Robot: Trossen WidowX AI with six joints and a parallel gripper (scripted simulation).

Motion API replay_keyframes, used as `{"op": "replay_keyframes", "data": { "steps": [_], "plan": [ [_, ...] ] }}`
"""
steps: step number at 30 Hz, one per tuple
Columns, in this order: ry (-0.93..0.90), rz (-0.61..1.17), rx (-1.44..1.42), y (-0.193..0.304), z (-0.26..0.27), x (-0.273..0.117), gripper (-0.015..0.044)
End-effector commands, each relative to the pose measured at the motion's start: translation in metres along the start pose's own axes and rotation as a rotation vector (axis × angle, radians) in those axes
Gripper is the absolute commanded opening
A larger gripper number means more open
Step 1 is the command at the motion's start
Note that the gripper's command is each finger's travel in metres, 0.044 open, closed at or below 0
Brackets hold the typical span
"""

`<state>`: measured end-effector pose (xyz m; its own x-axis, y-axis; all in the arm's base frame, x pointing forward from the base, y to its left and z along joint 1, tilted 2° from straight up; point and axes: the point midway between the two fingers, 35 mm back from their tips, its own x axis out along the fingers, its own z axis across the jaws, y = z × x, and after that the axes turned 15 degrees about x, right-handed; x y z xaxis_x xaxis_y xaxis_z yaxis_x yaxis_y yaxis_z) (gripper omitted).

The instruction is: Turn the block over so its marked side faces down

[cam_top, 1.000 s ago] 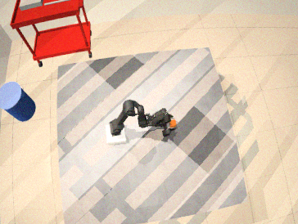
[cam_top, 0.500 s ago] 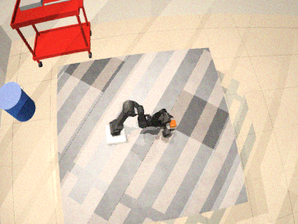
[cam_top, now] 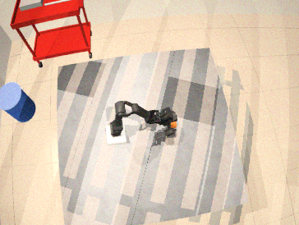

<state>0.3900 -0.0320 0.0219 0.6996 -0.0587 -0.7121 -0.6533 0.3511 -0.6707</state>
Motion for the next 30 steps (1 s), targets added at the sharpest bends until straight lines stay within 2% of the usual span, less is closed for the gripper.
{"op": "replay_keyframes", "data": {
  "steps": [1,15,30],
  "plan": [
    [0.050,0.231,-0.002,-0.016,0.005,-0.056,0.0440],
    [0.057,0.256,-0.002,-0.018,0.006,-0.057,0.0440],
    [0.175,0.692,-0.005,-0.054,0.016,-0.045,0.0440]
  ]
}}
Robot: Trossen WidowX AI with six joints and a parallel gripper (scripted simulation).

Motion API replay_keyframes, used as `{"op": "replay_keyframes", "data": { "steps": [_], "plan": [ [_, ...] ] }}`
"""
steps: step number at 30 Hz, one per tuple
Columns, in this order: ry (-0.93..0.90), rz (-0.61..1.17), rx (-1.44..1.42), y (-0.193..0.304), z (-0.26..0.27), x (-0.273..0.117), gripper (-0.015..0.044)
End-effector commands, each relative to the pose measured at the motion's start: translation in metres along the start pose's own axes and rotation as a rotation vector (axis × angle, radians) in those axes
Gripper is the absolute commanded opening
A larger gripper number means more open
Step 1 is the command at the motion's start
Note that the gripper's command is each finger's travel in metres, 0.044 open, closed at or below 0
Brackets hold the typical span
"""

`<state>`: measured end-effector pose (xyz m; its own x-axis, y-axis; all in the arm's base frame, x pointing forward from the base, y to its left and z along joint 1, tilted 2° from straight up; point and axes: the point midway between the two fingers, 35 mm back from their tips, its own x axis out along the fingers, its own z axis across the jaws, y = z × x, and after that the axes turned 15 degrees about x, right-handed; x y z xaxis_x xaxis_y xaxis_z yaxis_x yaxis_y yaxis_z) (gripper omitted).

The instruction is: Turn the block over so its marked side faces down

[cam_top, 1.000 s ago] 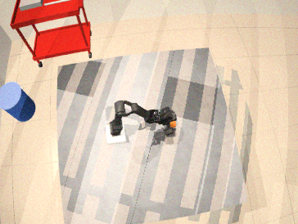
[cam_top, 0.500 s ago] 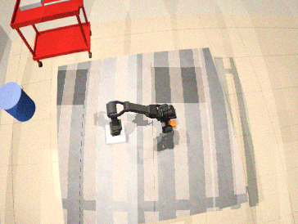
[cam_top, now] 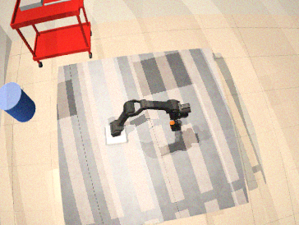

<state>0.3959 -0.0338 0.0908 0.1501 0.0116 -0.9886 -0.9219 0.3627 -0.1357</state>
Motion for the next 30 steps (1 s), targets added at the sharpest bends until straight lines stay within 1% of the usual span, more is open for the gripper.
{"op": "replay_keyframes", "data": {
  "steps": [1,7,10,11,15,18,30],
  "plan": [
    [0.022,0.107,-0.004,-0.004,0.001,-0.003,0.0440],
    [0.027,0.127,-0.004,-0.004,0.002,-0.001,0.0440],
    [0.027,0.127,-0.004,0.000,0.001,0.028,0.0440],
    [0.027,0.127,-0.004,0.001,0.001,0.031,0.0440],
    [0.027,0.127,-0.004,0.001,0.001,0.032,0.0440],
    [0.027,0.127,-0.004,0.002,0.000,0.045,0.0440],
    [0.027,0.127,-0.004,0.004,0.000,0.060,0.0440]
  ]
}}
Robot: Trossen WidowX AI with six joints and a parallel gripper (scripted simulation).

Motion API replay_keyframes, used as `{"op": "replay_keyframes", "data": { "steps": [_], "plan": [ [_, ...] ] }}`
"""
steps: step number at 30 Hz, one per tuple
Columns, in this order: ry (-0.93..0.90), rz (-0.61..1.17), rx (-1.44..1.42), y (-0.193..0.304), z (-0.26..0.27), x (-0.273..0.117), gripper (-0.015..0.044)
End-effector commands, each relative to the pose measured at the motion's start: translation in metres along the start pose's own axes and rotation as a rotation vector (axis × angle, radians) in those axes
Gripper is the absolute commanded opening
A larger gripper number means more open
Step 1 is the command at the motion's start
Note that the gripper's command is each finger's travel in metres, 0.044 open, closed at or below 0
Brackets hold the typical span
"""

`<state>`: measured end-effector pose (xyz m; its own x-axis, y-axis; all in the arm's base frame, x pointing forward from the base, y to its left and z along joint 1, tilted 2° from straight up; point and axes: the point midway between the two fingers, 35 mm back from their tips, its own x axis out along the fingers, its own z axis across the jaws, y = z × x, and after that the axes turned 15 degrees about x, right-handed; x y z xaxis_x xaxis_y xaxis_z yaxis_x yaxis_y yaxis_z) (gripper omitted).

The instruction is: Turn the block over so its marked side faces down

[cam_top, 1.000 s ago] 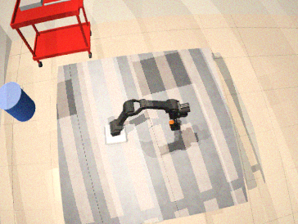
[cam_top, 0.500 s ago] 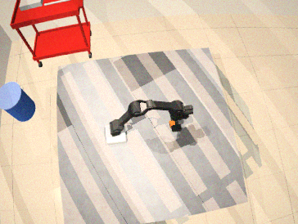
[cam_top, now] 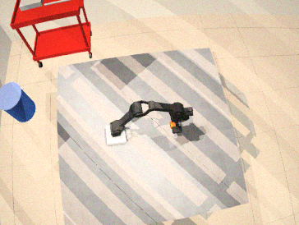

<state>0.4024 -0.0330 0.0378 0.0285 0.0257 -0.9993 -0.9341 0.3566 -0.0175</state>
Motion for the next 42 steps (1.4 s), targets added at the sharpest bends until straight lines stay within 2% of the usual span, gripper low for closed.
{"op": "replay_keyframes", "data": {
  "steps": [1,13,22,40,42],
  "plan": [
    [-0.004,0.008,0.000,0.001,0.001,0.008,0.0440],
    [-0.004,0.008,0.000,0.002,0.001,0.025,0.0440],
    [-0.004,0.008,0.000,0.002,0.001,0.025,0.0204],
    [-0.004,0.008,0.000,0.002,0.001,0.025,0.0084],
    [-0.004,0.008,0.000,0.002,0.001,0.021,0.0031]
  ]
}}
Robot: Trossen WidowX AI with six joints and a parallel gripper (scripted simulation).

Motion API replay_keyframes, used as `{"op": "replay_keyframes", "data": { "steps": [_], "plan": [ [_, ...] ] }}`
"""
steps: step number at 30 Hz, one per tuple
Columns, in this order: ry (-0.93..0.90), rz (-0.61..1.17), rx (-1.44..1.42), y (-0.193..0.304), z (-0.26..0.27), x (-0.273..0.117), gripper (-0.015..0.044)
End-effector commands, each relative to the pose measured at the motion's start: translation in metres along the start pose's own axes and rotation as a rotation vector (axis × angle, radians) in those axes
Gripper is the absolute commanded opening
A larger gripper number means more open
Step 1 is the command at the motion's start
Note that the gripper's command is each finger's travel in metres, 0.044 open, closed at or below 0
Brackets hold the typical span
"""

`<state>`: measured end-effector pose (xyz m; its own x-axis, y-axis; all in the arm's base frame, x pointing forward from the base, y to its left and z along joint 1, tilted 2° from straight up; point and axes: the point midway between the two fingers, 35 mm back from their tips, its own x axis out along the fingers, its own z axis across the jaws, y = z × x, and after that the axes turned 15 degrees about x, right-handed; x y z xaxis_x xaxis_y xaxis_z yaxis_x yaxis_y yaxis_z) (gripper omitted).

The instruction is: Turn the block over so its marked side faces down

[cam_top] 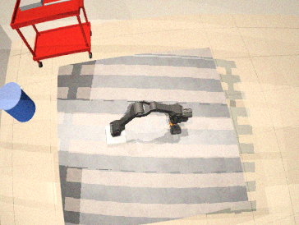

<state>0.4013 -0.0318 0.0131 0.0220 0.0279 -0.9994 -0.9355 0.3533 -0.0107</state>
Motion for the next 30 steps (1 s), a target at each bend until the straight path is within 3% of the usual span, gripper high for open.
{"op": "replay_keyframes", "data": {
  "steps": [1,5,30],
  "plan": [
    [-0.004,0.001,0.003,0.000,0.001,-0.010,0.0005],
    [-0.004,0.001,0.003,0.000,0.001,-0.029,0.0000],
    [-0.080,-0.291,0.003,-0.003,0.001,-0.019,0.0000]
  ]
}}
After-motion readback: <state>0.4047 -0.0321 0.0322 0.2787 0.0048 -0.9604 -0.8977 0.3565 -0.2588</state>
